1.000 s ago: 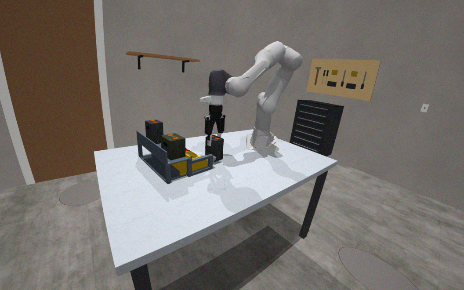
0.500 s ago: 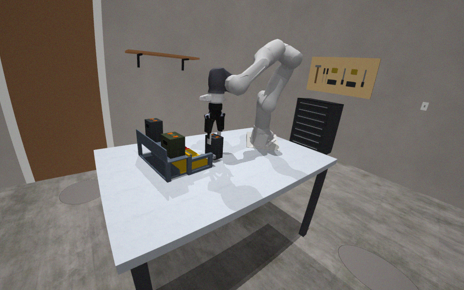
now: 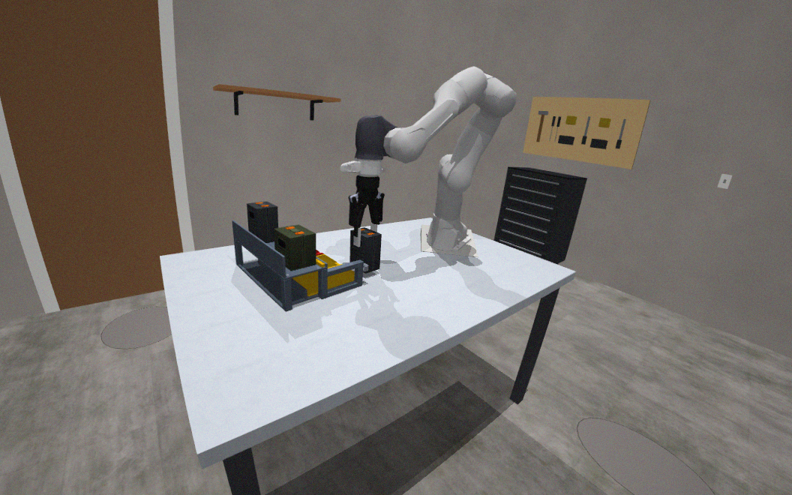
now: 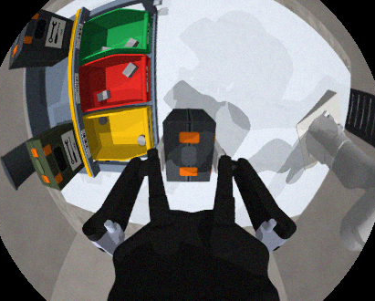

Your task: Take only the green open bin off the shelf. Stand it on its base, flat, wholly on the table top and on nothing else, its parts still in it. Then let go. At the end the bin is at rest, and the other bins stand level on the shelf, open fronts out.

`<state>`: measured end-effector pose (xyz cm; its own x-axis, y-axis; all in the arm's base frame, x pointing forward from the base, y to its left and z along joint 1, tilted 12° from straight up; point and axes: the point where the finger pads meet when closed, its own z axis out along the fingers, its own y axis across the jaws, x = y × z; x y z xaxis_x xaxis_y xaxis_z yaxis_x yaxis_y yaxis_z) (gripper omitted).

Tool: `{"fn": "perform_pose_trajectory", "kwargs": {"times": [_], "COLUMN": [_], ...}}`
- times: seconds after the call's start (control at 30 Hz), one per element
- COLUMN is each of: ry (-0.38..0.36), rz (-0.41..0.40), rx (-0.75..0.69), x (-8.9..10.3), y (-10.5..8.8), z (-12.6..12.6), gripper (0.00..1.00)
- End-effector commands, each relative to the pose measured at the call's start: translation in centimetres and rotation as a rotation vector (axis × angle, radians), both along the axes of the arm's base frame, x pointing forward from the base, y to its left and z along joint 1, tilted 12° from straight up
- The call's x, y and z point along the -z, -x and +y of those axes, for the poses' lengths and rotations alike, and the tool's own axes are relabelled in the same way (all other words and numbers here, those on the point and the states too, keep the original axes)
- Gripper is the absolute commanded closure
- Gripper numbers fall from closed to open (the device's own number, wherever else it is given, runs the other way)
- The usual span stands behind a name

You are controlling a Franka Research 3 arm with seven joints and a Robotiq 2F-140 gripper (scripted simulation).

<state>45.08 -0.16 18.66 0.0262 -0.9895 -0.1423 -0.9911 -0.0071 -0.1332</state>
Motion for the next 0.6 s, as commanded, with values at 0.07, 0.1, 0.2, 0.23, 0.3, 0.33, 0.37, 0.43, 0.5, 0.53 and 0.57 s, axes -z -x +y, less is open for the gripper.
{"fn": "perform_pose_trajectory", "kwargs": {"times": [0.07, 0.1, 0.2, 0.23, 0.3, 0.33, 0.37, 0.43, 0.5, 0.53, 0.57], "ry": [0.01, 0.01, 0.01, 0.002, 0.006, 0.008, 0.01, 0.01, 0.01, 0.01, 0.01], "rz": [-0.018, -0.018, -0.018, -0.004, -0.011, -0.015, -0.018, -0.018, -0.018, -0.018, -0.018], "rx": [-0.001, -0.001, -0.001, 0.0, -0.001, -0.001, -0.001, -0.001, -0.001, -0.001, -0.001], "x": [-0.67, -0.67, -0.67, -0.15, -0.41, -0.54, -0.67, -0.67, -0.67, -0.67, -0.67], "y": [-0.56, -0.56, -0.56, -0.12, -0.34, -0.45, -0.56, -0.56, -0.56, -0.56, -0.56], "z": [-0.43, -0.43, -0.43, -0.09, -0.25, -0.34, -0.42, -0.42, -0.42, -0.42, -0.42], "gripper": [1.0, 1.0, 1.0, 1.0, 1.0, 1.0, 1.0, 1.0, 1.0, 1.0, 1.0]}}
